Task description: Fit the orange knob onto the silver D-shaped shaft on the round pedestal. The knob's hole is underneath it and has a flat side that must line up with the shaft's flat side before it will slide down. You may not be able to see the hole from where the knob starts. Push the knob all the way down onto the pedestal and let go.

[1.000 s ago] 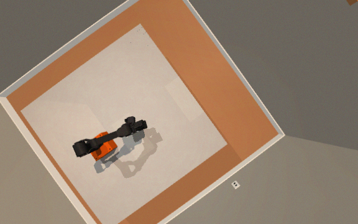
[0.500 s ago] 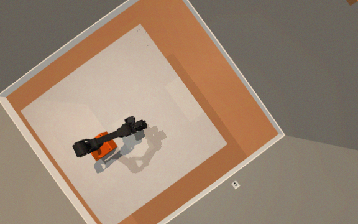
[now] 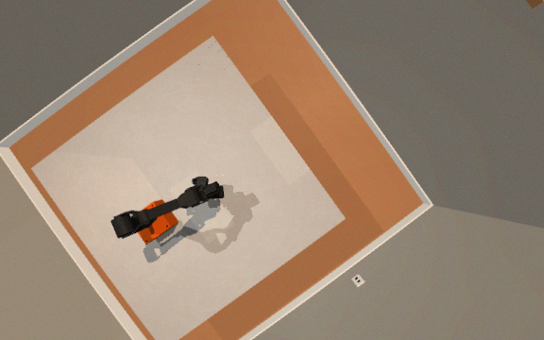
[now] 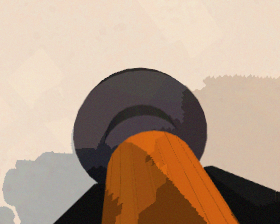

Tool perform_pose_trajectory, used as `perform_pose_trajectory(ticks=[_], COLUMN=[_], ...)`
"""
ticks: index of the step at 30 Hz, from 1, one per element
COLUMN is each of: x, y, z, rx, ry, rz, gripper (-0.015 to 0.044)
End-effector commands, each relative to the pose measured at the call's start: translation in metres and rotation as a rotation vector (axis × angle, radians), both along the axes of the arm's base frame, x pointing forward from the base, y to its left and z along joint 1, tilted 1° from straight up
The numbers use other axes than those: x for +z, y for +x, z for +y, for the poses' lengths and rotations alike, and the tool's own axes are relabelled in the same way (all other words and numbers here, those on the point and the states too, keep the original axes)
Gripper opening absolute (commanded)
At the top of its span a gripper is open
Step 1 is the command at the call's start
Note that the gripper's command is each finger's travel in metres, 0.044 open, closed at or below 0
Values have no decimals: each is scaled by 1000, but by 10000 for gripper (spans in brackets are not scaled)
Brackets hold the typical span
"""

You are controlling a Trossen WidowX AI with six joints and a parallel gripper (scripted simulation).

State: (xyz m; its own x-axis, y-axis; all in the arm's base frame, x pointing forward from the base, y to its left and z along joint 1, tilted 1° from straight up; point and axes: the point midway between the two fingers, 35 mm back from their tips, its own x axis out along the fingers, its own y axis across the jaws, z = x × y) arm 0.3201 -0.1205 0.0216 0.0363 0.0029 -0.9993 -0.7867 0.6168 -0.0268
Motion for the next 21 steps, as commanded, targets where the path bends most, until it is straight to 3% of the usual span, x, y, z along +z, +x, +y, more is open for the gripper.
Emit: perform_pose_trajectory(ticks=[1,21], x=[0,3], y=[3,1], z=[-1,0], rx=[-29,-115], ry=[0,3], rz=[-8,-8], gripper=[0,0])
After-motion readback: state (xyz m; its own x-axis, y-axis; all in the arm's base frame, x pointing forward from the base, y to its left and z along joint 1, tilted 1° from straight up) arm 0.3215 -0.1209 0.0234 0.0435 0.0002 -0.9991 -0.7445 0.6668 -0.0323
